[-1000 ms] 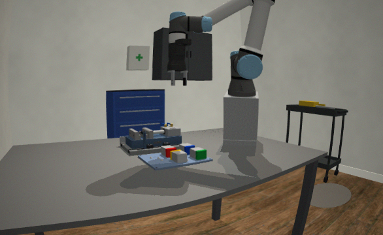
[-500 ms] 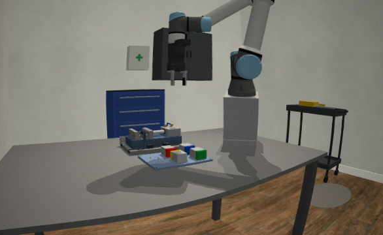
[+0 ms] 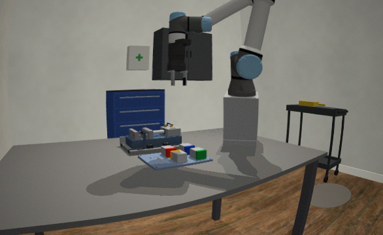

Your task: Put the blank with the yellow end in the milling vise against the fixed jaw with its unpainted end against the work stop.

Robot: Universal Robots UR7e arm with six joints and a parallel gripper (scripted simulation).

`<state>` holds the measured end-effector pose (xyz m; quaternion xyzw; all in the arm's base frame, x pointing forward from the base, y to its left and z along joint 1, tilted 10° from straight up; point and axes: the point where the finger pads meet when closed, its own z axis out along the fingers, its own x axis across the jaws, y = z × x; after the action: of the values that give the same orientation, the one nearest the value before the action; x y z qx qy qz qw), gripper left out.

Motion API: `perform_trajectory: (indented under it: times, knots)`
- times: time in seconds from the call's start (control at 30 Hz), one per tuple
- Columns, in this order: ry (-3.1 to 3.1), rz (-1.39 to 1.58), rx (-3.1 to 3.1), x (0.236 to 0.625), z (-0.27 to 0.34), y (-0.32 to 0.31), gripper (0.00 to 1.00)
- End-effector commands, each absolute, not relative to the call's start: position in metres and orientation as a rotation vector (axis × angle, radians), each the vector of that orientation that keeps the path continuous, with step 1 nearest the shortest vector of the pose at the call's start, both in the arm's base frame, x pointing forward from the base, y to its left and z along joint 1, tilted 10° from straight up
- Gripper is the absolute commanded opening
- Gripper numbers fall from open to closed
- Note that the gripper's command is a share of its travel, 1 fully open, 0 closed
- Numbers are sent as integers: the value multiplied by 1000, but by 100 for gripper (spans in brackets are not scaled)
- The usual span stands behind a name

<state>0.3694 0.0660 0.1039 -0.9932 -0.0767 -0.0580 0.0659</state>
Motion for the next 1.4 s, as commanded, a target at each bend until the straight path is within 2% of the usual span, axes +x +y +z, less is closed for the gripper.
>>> perform_trajectory:
  times: [0.0, 1.37]
  knots:
    - [-231, -176, -2996, 370, 105, 68, 100]
    - [-231, -176, -2996, 370, 105, 71, 100]
